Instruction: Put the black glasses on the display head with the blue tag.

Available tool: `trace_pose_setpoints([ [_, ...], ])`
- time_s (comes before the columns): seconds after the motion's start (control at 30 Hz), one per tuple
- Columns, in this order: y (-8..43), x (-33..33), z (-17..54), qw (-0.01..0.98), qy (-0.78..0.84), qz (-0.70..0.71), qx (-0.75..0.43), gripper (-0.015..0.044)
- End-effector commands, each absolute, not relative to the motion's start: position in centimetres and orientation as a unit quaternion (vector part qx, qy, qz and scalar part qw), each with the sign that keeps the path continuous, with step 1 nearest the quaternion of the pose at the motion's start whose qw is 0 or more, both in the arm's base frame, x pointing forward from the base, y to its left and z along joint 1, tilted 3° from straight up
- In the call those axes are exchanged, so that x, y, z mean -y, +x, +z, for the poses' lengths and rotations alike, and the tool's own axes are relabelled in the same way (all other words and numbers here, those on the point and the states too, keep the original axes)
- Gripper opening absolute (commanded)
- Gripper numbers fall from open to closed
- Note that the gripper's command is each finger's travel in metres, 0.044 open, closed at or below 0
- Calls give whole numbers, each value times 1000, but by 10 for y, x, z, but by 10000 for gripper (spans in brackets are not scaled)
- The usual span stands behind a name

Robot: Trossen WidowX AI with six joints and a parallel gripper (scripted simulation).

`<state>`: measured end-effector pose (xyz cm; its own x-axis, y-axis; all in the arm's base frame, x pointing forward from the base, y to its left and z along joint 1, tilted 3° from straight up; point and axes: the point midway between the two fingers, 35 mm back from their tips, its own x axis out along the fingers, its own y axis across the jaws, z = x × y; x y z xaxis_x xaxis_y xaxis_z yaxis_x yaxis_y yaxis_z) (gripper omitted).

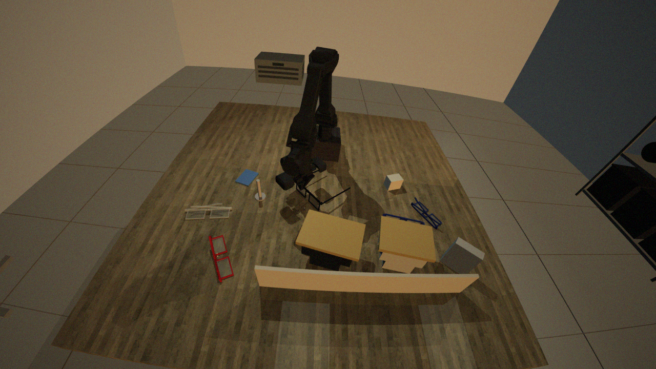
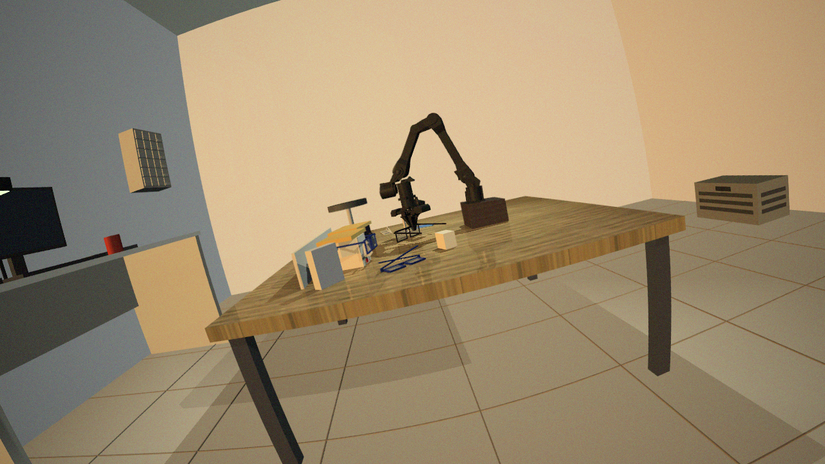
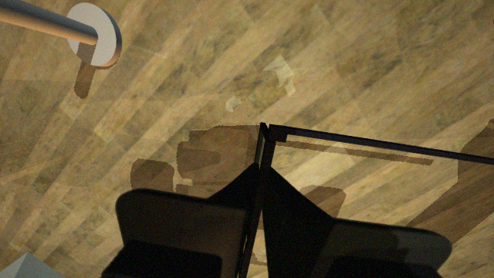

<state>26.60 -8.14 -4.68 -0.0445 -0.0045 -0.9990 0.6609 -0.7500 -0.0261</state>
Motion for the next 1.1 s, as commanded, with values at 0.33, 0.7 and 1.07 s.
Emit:
trace_pose_setpoints([
  [0.33, 272, 81, 39, 246, 649, -674, -252, 0],
  [0.7, 274, 78, 43, 272, 640, -664, -276, 0],
  [1.07, 283, 54, 44, 411, 562, -582, -421, 0],
])
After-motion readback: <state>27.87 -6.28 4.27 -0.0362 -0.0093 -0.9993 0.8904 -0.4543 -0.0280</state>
